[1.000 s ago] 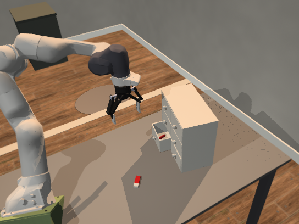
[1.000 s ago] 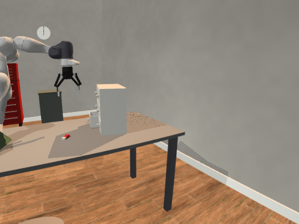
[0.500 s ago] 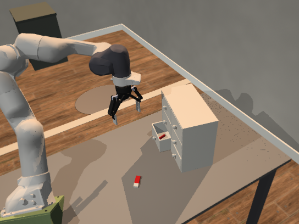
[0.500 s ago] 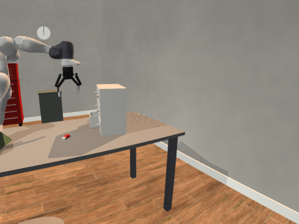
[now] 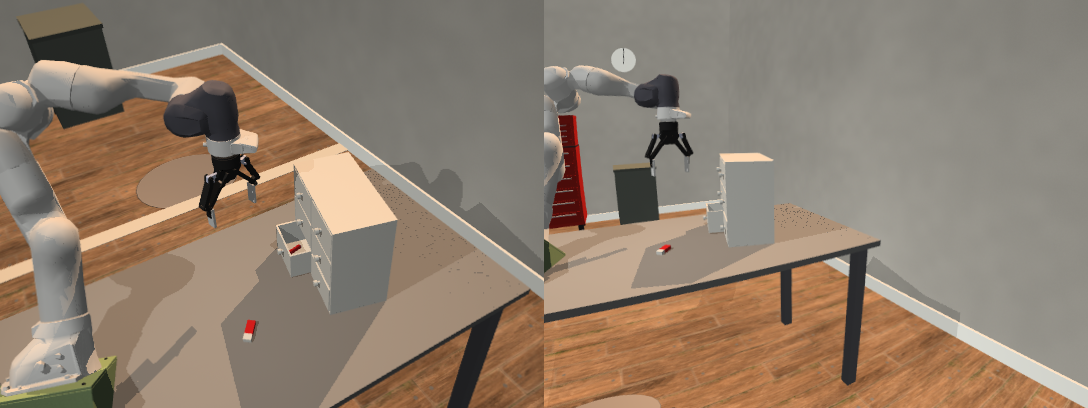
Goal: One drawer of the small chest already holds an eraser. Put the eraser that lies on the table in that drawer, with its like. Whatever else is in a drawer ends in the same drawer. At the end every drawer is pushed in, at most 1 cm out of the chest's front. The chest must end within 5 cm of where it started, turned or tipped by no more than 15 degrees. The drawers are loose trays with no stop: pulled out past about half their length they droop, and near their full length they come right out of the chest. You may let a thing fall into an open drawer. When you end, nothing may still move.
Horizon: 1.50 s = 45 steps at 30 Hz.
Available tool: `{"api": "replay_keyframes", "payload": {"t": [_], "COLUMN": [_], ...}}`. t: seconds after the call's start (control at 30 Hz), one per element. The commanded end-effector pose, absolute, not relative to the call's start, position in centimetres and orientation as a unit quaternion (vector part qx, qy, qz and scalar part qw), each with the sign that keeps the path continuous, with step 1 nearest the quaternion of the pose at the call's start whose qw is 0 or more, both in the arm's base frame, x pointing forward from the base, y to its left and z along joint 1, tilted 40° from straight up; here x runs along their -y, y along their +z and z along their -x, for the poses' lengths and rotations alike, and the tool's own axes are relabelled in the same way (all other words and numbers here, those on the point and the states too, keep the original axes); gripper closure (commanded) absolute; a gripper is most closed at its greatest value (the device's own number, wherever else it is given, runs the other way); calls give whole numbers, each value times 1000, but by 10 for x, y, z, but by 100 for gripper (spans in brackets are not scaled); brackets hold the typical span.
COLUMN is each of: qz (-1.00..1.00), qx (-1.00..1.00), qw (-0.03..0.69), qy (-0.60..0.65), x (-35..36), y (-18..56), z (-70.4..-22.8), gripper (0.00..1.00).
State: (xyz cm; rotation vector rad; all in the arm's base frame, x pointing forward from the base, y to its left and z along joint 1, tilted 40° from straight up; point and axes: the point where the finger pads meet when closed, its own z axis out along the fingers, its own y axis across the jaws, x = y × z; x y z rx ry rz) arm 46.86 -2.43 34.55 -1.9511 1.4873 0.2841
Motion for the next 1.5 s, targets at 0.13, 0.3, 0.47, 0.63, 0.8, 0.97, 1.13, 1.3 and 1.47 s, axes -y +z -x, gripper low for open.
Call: {"api": "replay_keyframes", "payload": {"t": [0.13,0.3,0.47,0.63,0.8,0.97,1.13,1.3,1.47], "qz": [771,771,771,771,801,801,801,801,801], "qx": [-534,-534,-534,-534,-487,-487,-487,-487,-487], "qw": [334,334,334,334,339,339,339,339,339], "qy": [92,92,92,92,73,73,73,73,73], "x": [26,26,26,26,27,27,27,27,27], "y": [345,345,345,345,345,345,345,345,345], "z": [-471,-471,-471,-471,-477,-477,-477,-477,-477], "gripper": [0,0,0,0,0,0,0,0,0]}}
